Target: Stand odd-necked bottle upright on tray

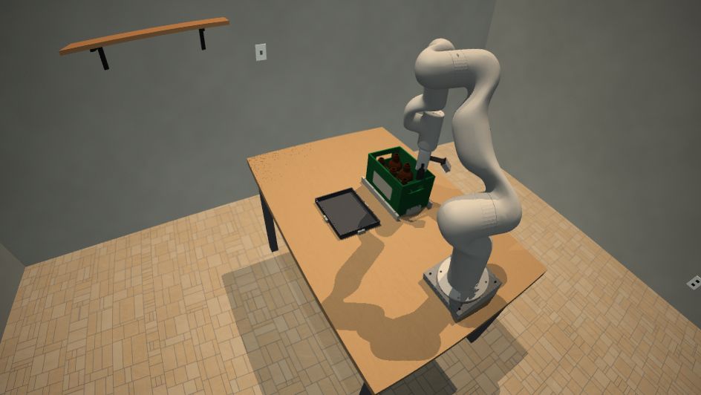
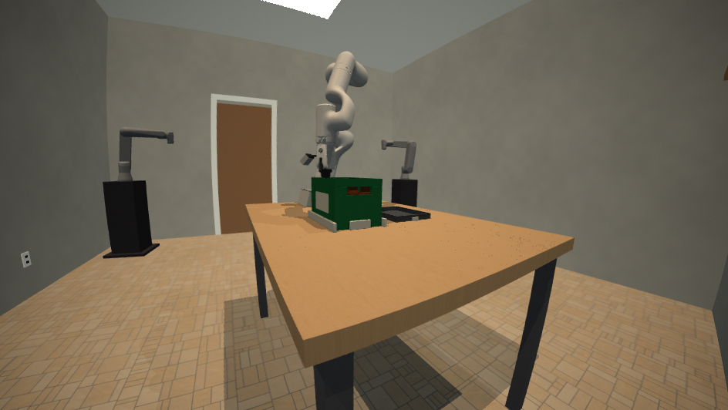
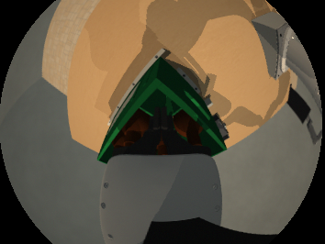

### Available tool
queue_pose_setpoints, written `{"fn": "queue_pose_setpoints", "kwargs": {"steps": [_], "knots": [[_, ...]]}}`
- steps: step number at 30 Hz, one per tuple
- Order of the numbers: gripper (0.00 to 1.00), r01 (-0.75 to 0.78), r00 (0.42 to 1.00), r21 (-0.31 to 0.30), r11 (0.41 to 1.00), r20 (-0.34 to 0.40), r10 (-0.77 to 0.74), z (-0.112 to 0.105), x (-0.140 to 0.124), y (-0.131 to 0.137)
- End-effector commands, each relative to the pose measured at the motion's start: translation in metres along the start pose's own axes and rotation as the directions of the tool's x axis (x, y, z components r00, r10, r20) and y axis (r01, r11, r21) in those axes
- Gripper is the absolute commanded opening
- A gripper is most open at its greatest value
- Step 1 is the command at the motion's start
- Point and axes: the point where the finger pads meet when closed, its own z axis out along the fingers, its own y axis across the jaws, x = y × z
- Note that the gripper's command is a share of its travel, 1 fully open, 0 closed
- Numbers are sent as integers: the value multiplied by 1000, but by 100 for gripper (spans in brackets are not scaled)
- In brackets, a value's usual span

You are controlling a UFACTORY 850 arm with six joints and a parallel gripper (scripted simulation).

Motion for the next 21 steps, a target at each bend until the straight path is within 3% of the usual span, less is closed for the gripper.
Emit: {"fn": "queue_pose_setpoints", "kwargs": {"steps": [1,14,15,21], "knots": [[0,0,1000,2,1000,1,0,-1,0,-1],[0,0,1000,2,1000,1,0,-1,0,-1],[65,0,1000,2,1000,1,0,-1,0,-1],[65,0,1000,2,1000,1,0,-1,0,-1]]}}
